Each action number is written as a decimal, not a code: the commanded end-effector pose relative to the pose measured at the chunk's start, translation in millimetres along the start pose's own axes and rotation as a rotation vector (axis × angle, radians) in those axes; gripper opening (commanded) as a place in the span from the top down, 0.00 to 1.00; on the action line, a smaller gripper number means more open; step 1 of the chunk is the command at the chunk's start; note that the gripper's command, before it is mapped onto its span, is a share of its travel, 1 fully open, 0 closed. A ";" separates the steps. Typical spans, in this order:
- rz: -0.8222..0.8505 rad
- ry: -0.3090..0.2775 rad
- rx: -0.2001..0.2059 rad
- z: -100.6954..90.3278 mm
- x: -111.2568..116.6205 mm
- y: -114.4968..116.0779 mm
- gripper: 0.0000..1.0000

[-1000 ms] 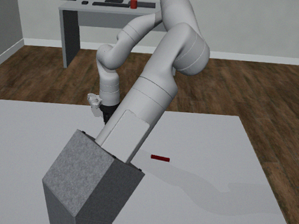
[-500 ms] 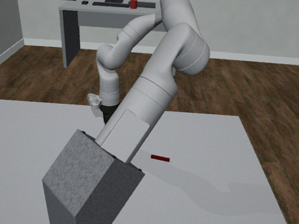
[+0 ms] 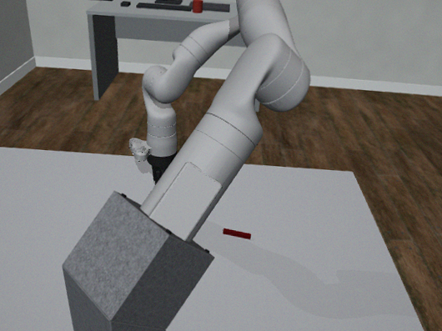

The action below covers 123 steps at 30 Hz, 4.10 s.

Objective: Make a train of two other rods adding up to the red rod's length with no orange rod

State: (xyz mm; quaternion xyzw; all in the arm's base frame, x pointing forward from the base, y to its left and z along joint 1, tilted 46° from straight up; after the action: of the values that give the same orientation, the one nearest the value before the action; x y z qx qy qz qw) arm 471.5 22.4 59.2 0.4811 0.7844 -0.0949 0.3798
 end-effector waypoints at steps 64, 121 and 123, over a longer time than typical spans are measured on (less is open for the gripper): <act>0.000 0.000 -0.002 0.0 0.3 1.2 0.76; 0.000 0.000 -0.002 16.1 0.3 1.2 0.76; 0.000 0.000 -0.002 16.1 0.3 1.2 0.76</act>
State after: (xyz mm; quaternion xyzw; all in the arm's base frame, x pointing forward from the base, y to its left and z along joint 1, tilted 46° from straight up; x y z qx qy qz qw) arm 480.5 14.2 47.6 0.4811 0.7844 -0.0949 0.3798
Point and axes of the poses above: the point where the finger pads meet when closed, its own z axis out along the fingers, its own y axis across the jaws, x = y × z, the point moved 7 cm from there along -z, back along the fingers, and after that the axes turned 4 degrees about -z, right-handed, at the moved point
